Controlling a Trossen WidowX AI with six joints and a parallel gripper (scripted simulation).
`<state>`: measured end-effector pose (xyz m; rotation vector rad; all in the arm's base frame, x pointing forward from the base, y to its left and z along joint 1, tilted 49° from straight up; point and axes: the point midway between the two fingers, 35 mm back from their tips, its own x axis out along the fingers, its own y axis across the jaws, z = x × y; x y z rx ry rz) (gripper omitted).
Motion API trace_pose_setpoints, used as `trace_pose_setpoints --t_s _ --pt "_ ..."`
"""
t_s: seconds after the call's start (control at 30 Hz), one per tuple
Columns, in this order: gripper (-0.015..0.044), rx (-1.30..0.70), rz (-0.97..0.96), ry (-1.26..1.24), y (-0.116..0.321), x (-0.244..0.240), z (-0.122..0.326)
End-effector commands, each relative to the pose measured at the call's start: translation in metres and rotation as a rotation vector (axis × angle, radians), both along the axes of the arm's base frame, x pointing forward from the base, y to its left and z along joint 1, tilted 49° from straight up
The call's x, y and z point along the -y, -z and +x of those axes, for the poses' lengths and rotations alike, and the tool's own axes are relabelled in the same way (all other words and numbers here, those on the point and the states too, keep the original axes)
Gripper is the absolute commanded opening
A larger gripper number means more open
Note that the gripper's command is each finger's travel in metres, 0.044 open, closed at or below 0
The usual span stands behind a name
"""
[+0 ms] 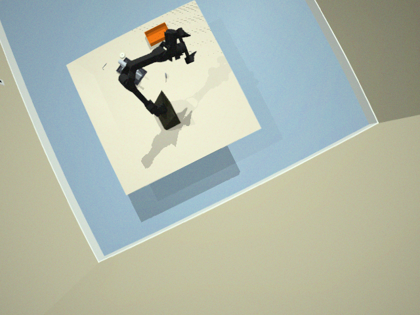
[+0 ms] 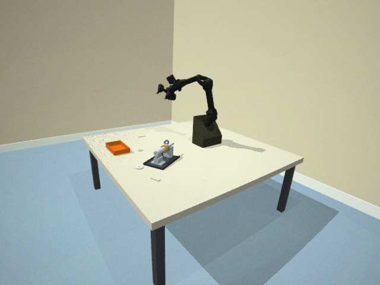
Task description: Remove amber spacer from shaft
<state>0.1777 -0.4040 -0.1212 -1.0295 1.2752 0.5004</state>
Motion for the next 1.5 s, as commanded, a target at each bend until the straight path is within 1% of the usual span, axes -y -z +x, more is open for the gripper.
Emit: trace_pose_setpoints --t_s 0.0,0.23,0.47,0.53,0.6,0.83,1.0,1.07,1.47 --pt "0.044 0.093 0.124 0.03 -0.019 -0.032 0.059" --pt "0.044 0.155 0.429 0.103 -0.048 -0.123 0.147" --pt "0.044 0.082 0.742 0.205 -0.083 -0.233 0.204" --pt "0.044 0.043 0.801 0.213 -0.094 -0.264 0.212" --pt "0.044 0.02 0.83 0.217 -0.099 -0.281 0.216" --pt "0.044 -0.123 0.982 0.287 -0.128 -0.361 0.222" --pt "0.044 -0.327 1.128 0.451 -0.157 -0.431 0.218" --pt "0.044 -0.36 1.144 0.476 -0.161 -0.44 0.217" --pt "0.044 -0.36 1.144 0.476 -0.159 -0.438 0.219"
